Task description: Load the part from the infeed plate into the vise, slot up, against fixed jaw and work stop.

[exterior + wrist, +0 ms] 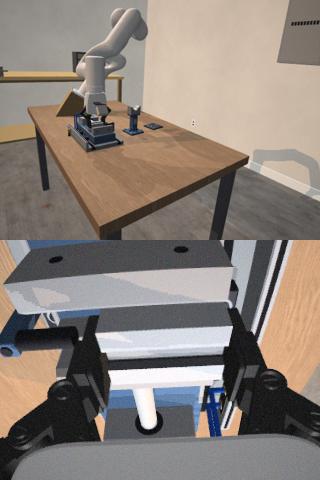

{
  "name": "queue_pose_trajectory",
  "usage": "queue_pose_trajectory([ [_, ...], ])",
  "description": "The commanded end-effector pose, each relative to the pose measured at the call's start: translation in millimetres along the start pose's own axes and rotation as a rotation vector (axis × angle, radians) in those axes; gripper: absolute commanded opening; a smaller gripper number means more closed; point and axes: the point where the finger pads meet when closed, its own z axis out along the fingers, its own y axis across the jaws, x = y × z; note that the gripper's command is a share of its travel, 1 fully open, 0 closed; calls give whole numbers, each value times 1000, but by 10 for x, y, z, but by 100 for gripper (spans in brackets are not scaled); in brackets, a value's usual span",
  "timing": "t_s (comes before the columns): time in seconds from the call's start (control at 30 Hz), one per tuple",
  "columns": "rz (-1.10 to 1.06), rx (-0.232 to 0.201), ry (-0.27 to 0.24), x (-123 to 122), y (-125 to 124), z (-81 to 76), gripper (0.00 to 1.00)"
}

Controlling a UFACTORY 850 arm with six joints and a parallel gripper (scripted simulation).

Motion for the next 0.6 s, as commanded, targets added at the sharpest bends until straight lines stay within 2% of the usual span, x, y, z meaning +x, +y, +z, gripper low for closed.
queue_pose_trajectory([
  [0.0,-1,-1,2,8,3,-10,0],
  [0.03,-1,-1,2,8,3,-10,0],
  [0.07,-1,-1,2,8,3,-10,81],
  [0.57,-1,-1,2,8,3,-10,81],
])
